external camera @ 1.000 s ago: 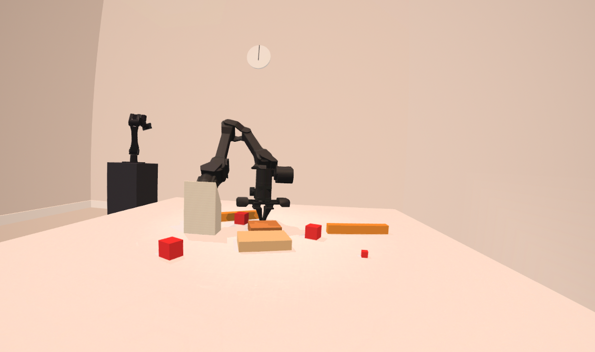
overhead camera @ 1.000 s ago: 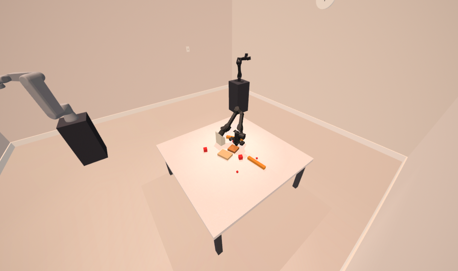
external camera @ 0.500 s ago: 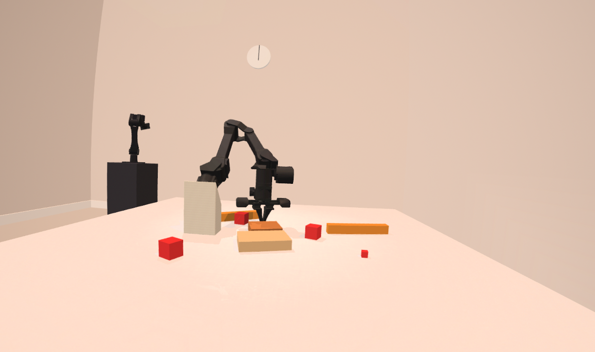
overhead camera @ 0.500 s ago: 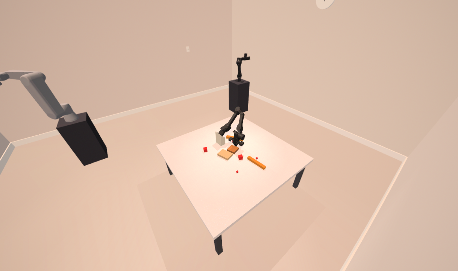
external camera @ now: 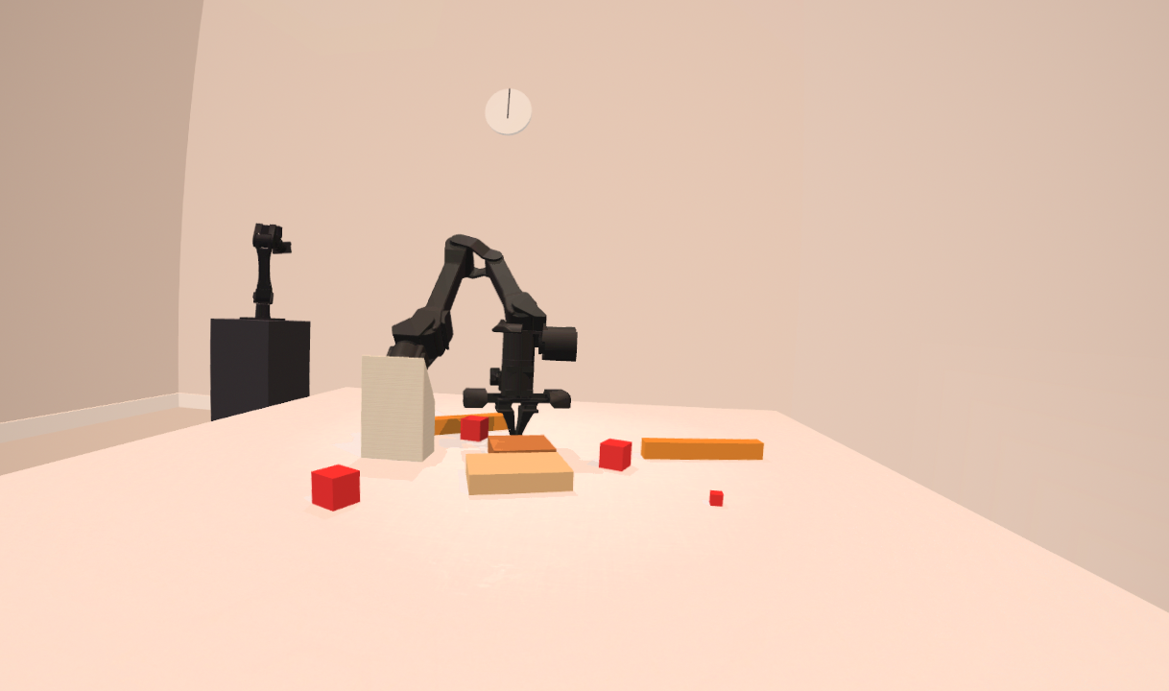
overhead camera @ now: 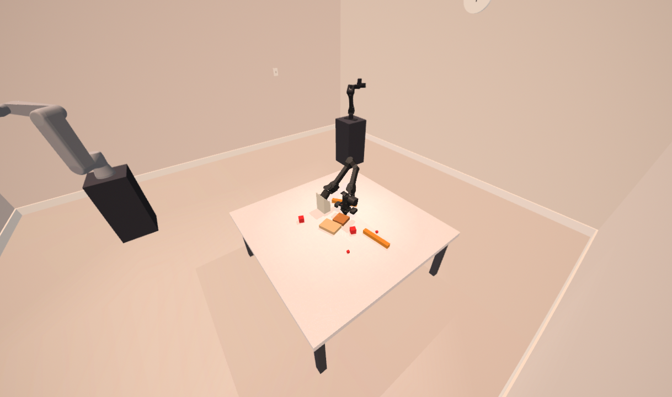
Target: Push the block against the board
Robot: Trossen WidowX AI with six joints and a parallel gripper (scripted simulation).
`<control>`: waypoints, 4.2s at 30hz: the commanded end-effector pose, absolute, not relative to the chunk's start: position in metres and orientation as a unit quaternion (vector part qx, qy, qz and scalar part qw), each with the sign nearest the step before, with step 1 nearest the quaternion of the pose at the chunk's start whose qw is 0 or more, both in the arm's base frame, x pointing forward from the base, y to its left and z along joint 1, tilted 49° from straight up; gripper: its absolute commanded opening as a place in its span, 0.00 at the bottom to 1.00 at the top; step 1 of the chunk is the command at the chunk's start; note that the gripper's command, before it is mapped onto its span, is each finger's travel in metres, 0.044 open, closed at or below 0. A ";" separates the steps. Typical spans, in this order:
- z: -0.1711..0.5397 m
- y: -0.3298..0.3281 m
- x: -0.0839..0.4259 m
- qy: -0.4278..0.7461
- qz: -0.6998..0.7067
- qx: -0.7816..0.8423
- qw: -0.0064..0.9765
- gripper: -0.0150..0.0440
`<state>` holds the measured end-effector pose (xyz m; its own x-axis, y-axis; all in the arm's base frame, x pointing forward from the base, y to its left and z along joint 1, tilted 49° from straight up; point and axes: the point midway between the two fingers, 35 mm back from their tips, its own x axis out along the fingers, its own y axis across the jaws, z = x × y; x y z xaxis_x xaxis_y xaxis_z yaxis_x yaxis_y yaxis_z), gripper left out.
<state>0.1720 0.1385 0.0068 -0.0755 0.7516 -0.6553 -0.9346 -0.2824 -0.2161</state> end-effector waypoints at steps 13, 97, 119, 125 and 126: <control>0.021 0.150 0.167 0.132 0.721 -0.350 0.584 0.25; 0.000 0.132 0.179 0.132 0.720 -0.350 0.585 0.25; 0.002 0.134 0.180 0.132 0.720 -0.350 0.584 0.25; 0.009 0.140 0.177 0.132 0.720 -0.350 0.584 0.25; 0.010 0.141 0.176 0.132 0.720 -0.350 0.584 0.25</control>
<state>0.1795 0.1389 0.0085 -0.0680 0.7535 -0.6539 -0.9317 -0.2823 -0.2284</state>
